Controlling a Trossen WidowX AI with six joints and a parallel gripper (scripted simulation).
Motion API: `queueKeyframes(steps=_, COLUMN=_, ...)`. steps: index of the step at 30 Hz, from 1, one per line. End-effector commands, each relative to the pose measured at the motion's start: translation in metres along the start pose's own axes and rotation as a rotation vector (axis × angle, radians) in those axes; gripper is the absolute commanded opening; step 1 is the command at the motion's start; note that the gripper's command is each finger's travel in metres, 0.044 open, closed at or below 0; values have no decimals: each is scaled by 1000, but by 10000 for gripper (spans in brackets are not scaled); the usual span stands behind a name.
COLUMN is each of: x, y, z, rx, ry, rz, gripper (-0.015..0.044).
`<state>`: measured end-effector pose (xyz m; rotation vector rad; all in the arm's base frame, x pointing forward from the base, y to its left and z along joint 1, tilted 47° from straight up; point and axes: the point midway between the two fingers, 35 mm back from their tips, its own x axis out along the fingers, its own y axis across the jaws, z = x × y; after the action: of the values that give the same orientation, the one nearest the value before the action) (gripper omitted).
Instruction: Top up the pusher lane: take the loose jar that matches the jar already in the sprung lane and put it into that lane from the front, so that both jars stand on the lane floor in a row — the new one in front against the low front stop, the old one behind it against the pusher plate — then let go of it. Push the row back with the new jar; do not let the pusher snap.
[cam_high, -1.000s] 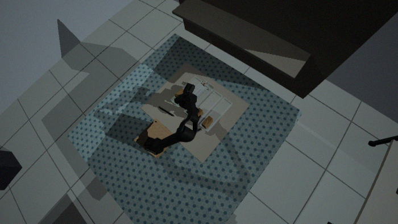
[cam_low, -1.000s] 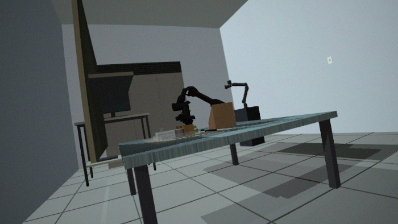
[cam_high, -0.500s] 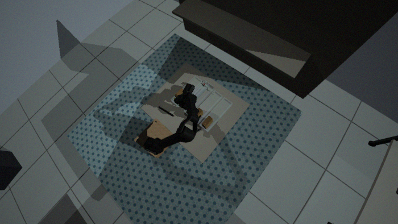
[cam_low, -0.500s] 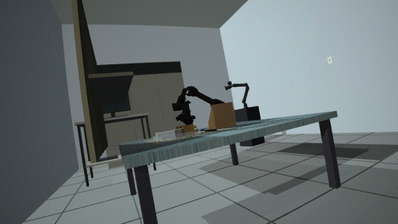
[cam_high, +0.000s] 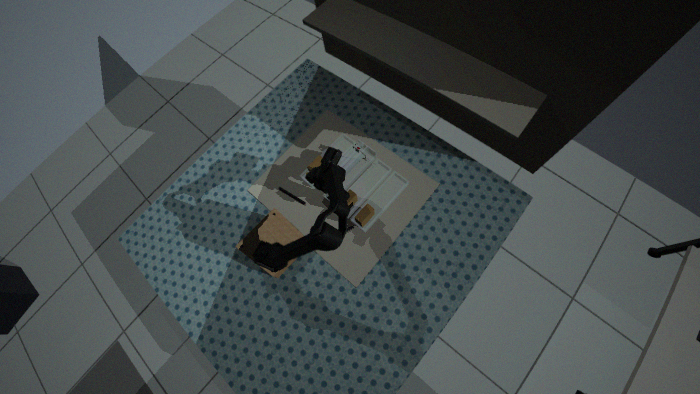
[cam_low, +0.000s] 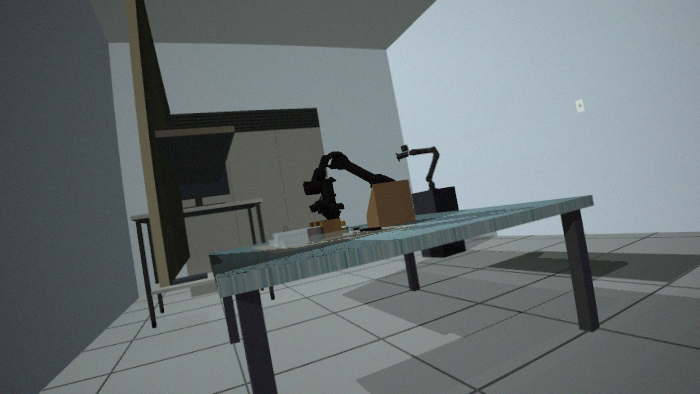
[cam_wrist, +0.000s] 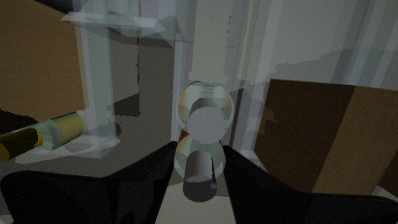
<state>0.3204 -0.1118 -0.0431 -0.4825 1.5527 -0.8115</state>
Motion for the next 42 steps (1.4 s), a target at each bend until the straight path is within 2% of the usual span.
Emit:
queueKeyframes(steps=1, x=0, y=0, z=-1, rx=7, ry=-4, rz=-2, gripper=0)
queueKeyframes(steps=13, x=0, y=0, z=-1, rx=7, ry=-4, rz=-2, gripper=0)
queueKeyframes(steps=23, x=0, y=0, z=-1, rx=7, ry=-4, rz=-2, gripper=263)
queueKeyframes(steps=24, x=0, y=0, z=-1, rx=7, ry=-4, rz=-2, gripper=271)
queueKeyframes(steps=34, x=-19, y=0, z=-1, rx=7, ry=-4, rz=-1, gripper=271)
queueKeyframes(steps=42, x=-20, y=0, z=-1, rx=7, ry=-4, rz=-1, gripper=271)
